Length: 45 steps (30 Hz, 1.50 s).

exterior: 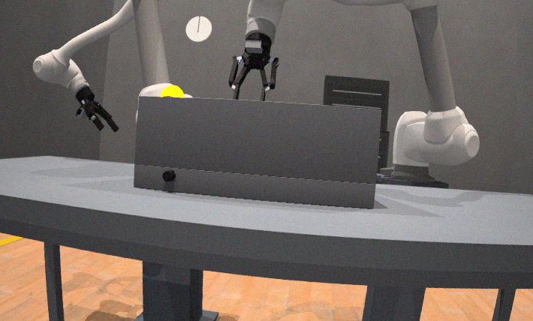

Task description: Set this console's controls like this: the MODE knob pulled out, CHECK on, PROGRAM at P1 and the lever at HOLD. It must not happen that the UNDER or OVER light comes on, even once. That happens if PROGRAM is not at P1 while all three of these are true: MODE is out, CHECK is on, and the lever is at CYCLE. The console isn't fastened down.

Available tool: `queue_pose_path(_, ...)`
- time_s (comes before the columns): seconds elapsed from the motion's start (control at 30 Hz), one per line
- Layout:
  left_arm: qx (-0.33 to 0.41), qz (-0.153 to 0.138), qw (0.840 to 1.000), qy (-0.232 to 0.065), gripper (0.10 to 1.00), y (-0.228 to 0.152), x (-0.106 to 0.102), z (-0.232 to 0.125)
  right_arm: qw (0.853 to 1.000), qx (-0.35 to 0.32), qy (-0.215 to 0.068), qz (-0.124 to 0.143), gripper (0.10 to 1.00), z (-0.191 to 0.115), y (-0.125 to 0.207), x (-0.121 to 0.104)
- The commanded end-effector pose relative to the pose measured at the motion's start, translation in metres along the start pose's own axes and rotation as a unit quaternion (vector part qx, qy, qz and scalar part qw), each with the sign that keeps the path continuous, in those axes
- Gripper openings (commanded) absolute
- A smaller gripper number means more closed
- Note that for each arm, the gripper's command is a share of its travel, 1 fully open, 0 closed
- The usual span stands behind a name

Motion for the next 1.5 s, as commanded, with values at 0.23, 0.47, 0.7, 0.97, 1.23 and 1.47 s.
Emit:
queue_pose_path(0.23, 0.000, -0.001, 1.000, 0.001, 1.000, 0.0003, 0.0013, 0.0008, 1.000, 0.000, 0.000, 0.000, 1.000, -0.0001, -0.0001, 0.0004)
queue_pose_path(0.47, 0.000, -0.001, 1.000, 0.001, 1.000, 0.0003, 0.0012, 0.0008, 1.000, 0.000, 0.000, 0.000, 1.000, -0.0001, -0.0001, 0.0004)
queue_pose_path(0.7, 0.000, -0.001, 1.000, 0.001, 1.000, 0.0003, 0.0012, 0.0008, 1.000, 0.000, 0.000, 0.000, 1.000, -0.0001, -0.0001, 0.0004)
queue_pose_path(0.97, 0.000, -0.001, 1.000, 0.001, 1.000, 0.0003, 0.0012, 0.0007, 1.000, 0.000, 0.000, 0.000, 1.000, -0.0001, -0.0001, 0.0004)
queue_pose_path(1.23, 0.000, -0.001, 1.000, 0.001, 1.000, 0.0003, 0.0012, 0.0007, 1.000, 0.000, 0.000, 0.000, 1.000, -0.0001, -0.0001, 0.0004)
queue_pose_path(1.47, 0.000, -0.001, 1.000, 0.001, 1.000, 0.0003, 0.0012, 0.0007, 1.000, 0.000, 0.000, 0.000, 1.000, -0.0001, -0.0001, 0.0004)
Point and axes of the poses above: on each arm, the point where the finger pads meet when closed, its own x axis back along the fingers, its own y axis across the jaws, z = x × y, the point moved 4 cm from there along x, back along the fingers, and after that the axes turned 2 degrees about x, right-handed, at the moved point
